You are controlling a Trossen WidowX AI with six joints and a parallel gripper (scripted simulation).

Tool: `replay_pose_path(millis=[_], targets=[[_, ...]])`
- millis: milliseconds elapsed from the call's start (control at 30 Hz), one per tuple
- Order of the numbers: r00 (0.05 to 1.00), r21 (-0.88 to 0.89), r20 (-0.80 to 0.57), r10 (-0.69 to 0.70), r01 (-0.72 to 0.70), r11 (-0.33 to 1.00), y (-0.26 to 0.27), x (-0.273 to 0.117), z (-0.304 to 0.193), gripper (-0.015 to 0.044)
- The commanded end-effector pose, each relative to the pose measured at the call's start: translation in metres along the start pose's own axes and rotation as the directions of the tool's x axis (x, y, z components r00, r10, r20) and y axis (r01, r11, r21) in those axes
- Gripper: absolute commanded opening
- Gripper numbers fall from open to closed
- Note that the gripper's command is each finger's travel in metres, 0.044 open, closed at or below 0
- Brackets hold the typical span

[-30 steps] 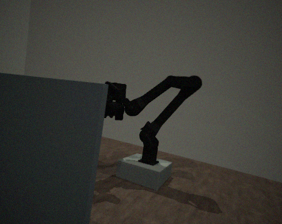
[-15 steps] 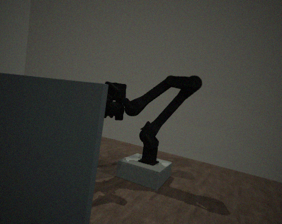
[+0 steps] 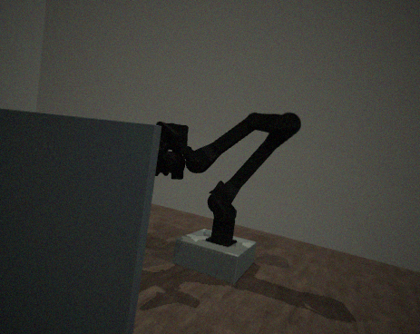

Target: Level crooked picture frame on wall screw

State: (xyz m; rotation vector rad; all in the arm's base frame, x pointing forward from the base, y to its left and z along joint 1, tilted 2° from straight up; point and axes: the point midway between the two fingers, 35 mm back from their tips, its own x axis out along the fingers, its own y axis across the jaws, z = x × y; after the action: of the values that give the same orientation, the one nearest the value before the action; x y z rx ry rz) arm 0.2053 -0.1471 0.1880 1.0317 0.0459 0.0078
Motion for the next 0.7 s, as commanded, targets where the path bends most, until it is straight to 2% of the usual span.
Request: replay_pose_path(millis=[0,333,667], targets=[[1.0,0.004,-0.004,0.004,-0.004,1.0,0.001,0.0,-0.001,0.026],[1.0,0.0,0.0,0.0,0.0,1.0,-0.001,0.001,0.0,0.026],[1.0,0.004,-0.002,0.009,-0.009,1.0,-0.033,0.056,-0.021,0.026]])
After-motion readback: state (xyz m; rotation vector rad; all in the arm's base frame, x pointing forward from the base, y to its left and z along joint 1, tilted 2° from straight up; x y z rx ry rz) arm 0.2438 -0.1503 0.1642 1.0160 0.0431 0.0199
